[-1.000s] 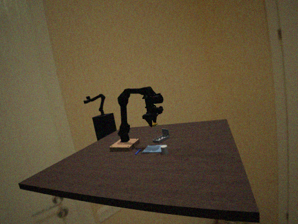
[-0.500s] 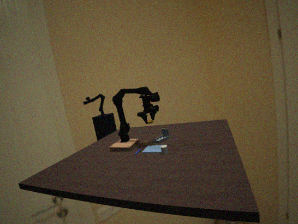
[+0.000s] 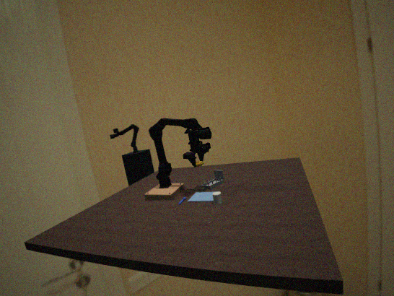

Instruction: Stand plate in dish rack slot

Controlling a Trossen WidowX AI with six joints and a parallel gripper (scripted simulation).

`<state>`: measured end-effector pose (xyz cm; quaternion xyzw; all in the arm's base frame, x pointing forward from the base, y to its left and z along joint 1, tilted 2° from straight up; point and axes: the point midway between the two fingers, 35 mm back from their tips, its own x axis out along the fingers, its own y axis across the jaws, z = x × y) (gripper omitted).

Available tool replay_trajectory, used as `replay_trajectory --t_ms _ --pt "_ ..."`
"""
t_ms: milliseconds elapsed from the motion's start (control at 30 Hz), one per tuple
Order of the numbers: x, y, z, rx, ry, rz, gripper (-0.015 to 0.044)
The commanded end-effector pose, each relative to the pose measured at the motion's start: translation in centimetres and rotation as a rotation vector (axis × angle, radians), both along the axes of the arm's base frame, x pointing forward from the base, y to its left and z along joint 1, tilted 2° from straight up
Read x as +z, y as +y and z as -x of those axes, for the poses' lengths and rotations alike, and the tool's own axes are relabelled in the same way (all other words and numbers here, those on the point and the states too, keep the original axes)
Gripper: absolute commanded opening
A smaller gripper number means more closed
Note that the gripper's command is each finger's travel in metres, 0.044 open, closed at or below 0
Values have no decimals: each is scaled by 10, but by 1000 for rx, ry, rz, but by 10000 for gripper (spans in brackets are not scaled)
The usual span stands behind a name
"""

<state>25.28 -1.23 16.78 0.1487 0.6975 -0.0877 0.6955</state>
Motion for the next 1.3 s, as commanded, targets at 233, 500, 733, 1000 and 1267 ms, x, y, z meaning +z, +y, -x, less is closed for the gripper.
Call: replay_trajectory --t_ms 233,500,733,1000,1267 --pt "-27 6 1 238 7 -176 0" --pt "-42 11 2 401 -37 -307 0" --pt "-54 14 2 533 -107 -418 0" --pt "-65 17 2 670 -222 -530 0" --pt "-74 19 2 787 -371 -621 0"
